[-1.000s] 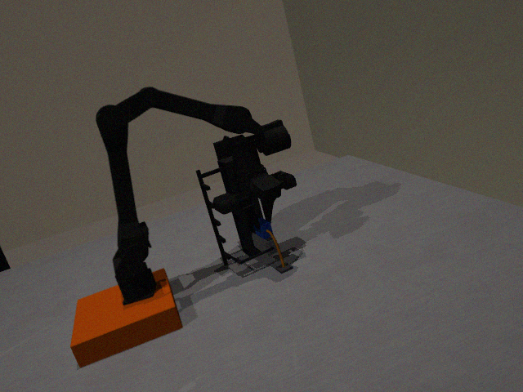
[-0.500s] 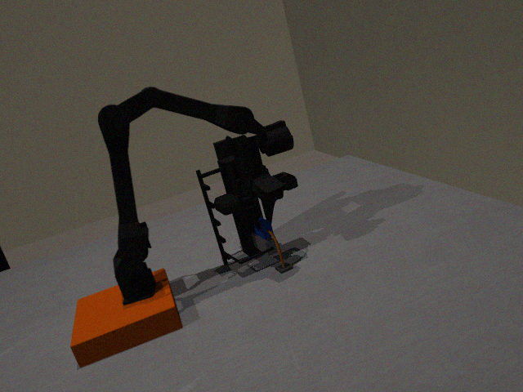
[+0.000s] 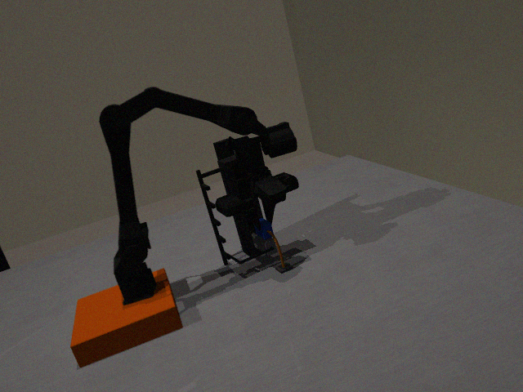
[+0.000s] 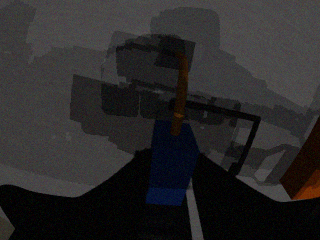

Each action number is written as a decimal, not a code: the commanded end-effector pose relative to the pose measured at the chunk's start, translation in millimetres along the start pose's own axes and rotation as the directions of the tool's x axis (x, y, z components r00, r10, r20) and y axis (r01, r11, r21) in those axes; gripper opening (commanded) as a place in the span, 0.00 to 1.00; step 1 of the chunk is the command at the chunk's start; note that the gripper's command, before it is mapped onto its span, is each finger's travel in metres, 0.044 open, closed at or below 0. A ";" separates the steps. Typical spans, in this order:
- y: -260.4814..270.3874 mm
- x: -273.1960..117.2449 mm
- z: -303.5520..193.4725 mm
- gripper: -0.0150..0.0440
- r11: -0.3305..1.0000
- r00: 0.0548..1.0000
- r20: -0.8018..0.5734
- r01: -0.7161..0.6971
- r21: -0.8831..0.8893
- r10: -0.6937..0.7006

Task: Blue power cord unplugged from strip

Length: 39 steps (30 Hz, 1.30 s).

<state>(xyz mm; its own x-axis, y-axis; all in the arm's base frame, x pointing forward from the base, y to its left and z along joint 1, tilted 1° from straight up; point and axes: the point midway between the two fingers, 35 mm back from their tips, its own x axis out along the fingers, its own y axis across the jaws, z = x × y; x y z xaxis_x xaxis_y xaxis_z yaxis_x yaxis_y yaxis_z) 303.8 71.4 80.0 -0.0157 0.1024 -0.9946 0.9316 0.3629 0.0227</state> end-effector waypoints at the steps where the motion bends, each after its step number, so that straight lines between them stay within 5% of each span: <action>1: -4.0 -6.0 43.7 0.25 0.999 0.995 0.098 -0.003 0.054 -0.002; 8: -7.1 -7.6 54.5 0.25 0.998 0.995 0.100 -0.003 0.055 -0.002; 14: -7.1 -5.6 41.8 0.52 0.999 0.996 0.092 0.006 0.045 -0.010; 39: -5.3 -13.5 31.2 0.53 0.998 0.995 0.098 -0.003 0.056 -0.003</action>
<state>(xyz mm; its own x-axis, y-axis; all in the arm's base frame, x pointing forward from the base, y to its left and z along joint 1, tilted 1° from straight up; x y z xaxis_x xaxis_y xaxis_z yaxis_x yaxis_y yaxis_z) 312.2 33.8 89.9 0.0201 0.0110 -0.9997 0.9496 0.3127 0.0225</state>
